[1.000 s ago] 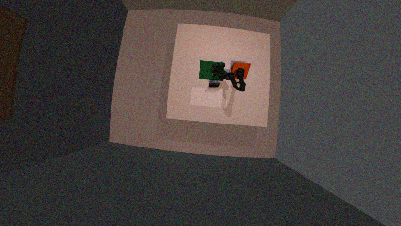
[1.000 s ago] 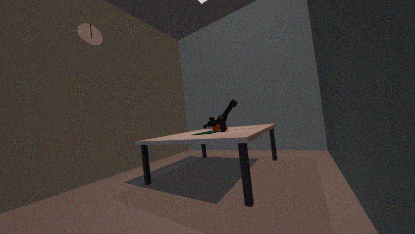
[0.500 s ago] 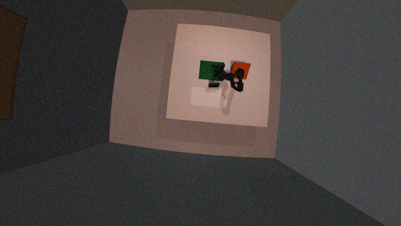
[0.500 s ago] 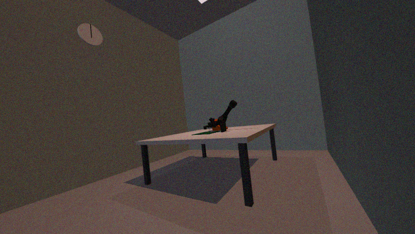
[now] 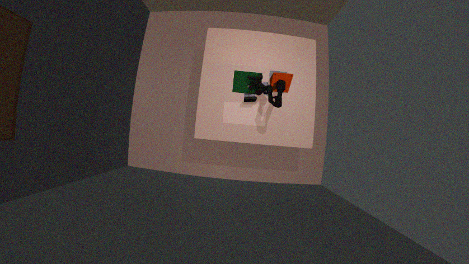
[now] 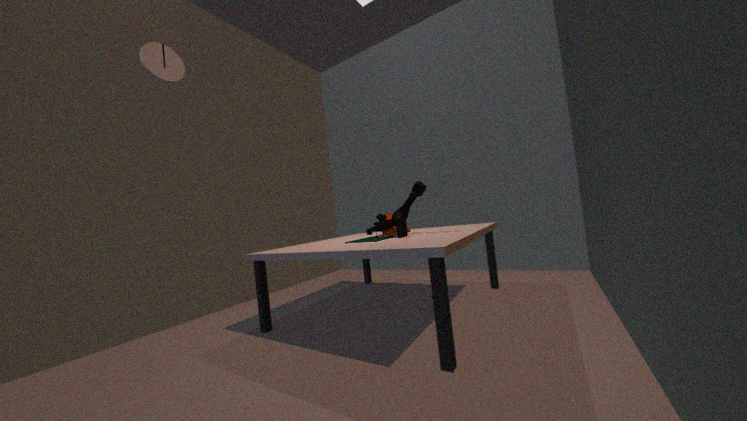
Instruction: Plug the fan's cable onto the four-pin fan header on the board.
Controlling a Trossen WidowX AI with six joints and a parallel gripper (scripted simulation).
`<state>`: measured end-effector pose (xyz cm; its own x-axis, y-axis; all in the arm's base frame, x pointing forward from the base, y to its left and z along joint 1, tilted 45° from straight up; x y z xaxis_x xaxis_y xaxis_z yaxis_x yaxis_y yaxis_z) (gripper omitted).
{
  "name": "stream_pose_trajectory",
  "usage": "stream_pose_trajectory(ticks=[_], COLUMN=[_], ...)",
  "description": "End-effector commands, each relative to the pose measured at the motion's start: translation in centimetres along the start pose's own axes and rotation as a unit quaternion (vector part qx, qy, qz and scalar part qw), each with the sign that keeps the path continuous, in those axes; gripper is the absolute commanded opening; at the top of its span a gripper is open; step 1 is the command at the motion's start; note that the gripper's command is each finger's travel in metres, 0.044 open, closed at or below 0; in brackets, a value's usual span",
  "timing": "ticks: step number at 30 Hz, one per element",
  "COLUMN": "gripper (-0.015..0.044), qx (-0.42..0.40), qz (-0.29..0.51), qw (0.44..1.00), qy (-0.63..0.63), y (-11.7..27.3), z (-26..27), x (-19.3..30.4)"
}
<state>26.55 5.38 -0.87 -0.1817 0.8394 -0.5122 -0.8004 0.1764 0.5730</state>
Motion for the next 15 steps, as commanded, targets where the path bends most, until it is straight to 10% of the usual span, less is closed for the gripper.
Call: stream_pose_trajectory(ticks=[1,15], gripper=[0.0,0.0], qx=[0.0,0.0], qz=[-0.002,-0.002], qw=[1.0,1.0], qy=[-0.002,-0.002], y=[-0.1,-0.3], z=[0.0,-0.2], x=[0.3,1.5])
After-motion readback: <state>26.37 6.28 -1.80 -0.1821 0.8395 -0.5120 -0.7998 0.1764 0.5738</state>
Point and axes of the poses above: the point midway between the two fingers, 35 mm back from their tips, its own y axis back along the fingers, its own z axis across the jaws, x = y × z, the point moved 3 cm from there along y, back along the fingers, and after that the axes turned 10 degrees about -y, right-handed, at the moved point
